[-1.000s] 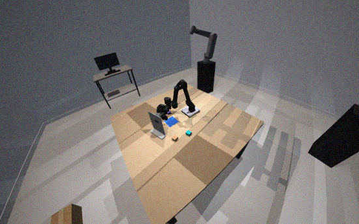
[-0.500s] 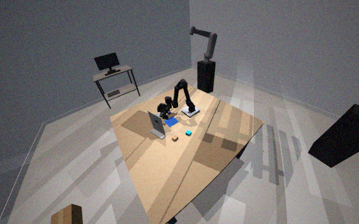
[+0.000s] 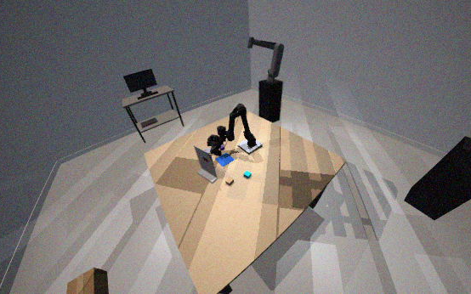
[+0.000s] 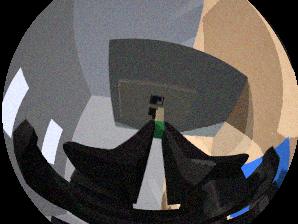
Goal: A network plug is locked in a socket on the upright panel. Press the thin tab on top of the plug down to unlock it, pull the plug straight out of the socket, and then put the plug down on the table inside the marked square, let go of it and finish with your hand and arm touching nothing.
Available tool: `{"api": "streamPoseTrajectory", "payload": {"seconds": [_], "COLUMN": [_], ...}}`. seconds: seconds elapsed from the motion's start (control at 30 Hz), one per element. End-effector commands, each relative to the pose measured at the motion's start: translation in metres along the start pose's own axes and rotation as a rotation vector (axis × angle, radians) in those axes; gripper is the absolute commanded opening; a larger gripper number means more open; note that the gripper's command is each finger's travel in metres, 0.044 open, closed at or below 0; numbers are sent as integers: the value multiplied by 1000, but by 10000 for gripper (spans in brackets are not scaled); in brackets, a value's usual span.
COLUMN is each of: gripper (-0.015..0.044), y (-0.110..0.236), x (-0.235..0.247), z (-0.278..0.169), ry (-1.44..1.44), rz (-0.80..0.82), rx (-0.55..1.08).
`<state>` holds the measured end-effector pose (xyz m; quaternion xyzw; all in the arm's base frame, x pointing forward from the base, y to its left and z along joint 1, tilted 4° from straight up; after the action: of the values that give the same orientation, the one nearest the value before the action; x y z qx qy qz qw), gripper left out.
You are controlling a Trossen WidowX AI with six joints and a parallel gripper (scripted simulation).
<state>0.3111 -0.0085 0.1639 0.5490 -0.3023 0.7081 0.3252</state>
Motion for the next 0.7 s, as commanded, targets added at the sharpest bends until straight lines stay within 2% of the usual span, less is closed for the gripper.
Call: {"api": "streamPoseTrajectory", "payload": {"seconds": [0.0,0.67], "gripper": [0,0], "y": [5,18], "x": [-1,-1], "z": [-2,-3], "ry": [-10,-10], "rz": [-3,-5], "rx": [3,3]}}
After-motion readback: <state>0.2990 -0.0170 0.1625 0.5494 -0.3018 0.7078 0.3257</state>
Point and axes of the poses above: the point midway between the two fingers, 35 mm back from their tips, its own y axis back along the fingers, its own x axis across the jaws, z = x × y, the point moved 5 cm from there along y, back along the fingers, and after that the axes turned 8 degrees about y, right-handed, at the moved point
